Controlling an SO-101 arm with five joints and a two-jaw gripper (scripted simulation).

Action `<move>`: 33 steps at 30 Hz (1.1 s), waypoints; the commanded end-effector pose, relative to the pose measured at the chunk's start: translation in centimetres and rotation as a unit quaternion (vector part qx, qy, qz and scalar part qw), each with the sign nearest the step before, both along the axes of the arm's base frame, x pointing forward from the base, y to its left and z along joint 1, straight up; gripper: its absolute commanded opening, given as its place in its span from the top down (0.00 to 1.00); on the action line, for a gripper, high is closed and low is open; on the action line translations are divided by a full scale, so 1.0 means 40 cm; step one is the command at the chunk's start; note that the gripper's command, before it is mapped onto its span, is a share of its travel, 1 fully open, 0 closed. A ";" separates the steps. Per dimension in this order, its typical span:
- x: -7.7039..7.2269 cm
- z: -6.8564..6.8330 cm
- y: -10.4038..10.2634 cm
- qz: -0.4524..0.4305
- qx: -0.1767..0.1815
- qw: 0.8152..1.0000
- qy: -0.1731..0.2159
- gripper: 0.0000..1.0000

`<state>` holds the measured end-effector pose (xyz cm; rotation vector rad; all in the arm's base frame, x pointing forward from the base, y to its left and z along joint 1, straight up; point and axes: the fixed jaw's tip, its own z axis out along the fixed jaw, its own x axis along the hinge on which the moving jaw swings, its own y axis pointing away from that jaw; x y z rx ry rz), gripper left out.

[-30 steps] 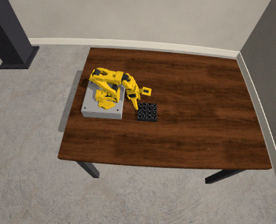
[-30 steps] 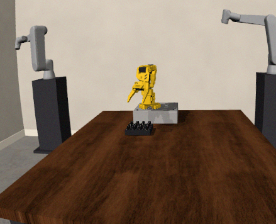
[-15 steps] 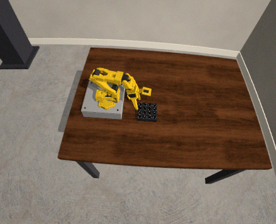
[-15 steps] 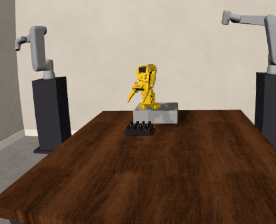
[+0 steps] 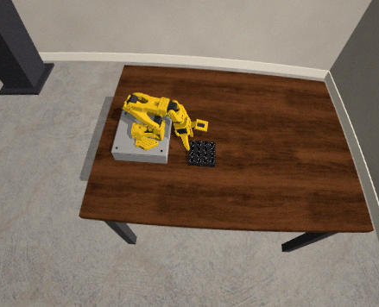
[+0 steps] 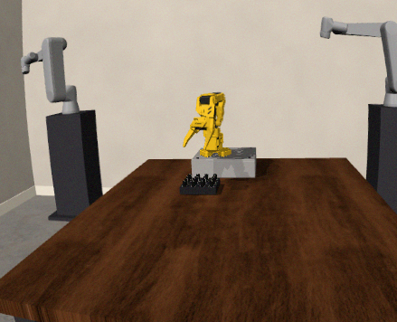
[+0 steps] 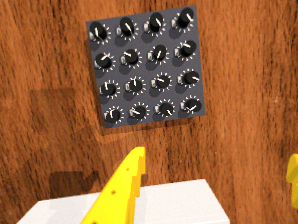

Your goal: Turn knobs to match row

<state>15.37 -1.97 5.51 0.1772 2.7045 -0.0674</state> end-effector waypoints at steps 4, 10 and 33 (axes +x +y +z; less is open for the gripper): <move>0.025 0.008 -0.007 -0.006 0.002 1.000 0.002 0.60; 0.067 0.012 -0.015 -0.006 0.002 1.000 0.003 0.60; 0.144 -0.002 -0.029 -0.006 0.003 1.000 0.004 0.60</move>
